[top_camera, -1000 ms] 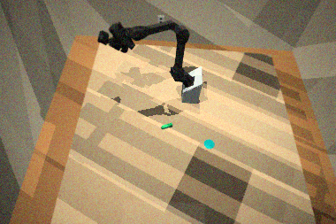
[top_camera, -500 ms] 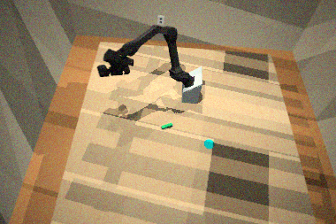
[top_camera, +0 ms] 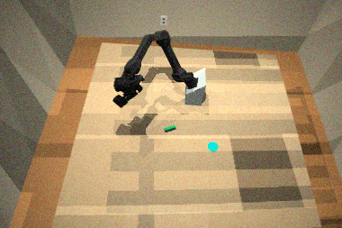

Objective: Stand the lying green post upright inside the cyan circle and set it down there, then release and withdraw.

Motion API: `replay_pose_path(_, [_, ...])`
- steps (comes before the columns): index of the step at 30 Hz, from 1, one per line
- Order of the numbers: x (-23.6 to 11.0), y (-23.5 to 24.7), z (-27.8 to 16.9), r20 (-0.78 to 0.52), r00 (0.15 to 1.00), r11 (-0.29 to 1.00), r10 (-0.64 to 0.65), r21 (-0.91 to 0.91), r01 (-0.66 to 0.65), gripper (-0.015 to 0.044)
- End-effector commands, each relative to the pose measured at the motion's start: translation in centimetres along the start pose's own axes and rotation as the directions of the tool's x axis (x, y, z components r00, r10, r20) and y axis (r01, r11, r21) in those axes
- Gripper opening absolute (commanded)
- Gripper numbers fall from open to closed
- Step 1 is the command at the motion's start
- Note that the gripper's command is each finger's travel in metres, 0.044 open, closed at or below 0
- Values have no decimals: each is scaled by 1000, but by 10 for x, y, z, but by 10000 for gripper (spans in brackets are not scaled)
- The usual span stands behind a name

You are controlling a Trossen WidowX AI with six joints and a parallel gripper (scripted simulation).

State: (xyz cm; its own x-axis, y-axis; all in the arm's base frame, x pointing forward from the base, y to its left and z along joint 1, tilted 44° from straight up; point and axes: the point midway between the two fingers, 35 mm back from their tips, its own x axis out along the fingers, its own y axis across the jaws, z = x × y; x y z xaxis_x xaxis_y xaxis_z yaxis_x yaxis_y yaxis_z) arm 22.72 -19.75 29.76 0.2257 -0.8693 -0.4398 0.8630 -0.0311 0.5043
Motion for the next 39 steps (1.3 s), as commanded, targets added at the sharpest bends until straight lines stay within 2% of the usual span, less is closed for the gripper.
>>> replay_pose_path(1, [1, 0, -45, -88, 996, 991, -22, -136, 10, 233])
replay_pose_path(10, [-9, -12, -128, -214, 973, 908, -89, -420, -9, 233])
replay_pose_path(19, [-30, -40, -195, -268, 947, 737, -175, -674, -55, 233])
replay_pose_path(25, [-45, -65, -228, -264, 938, 584, -227, -807, -86, 233])
replay_pose_path(30, [-47, -68, -231, -261, 937, 565, -232, -820, -89, 233])
replay_pose_path(33, [-28, -71, -240, -266, 935, 566, -235, -819, -91, 233])
replay_pose_path(39, [47, -89, -260, -264, 936, 566, -233, -819, -90, 233])
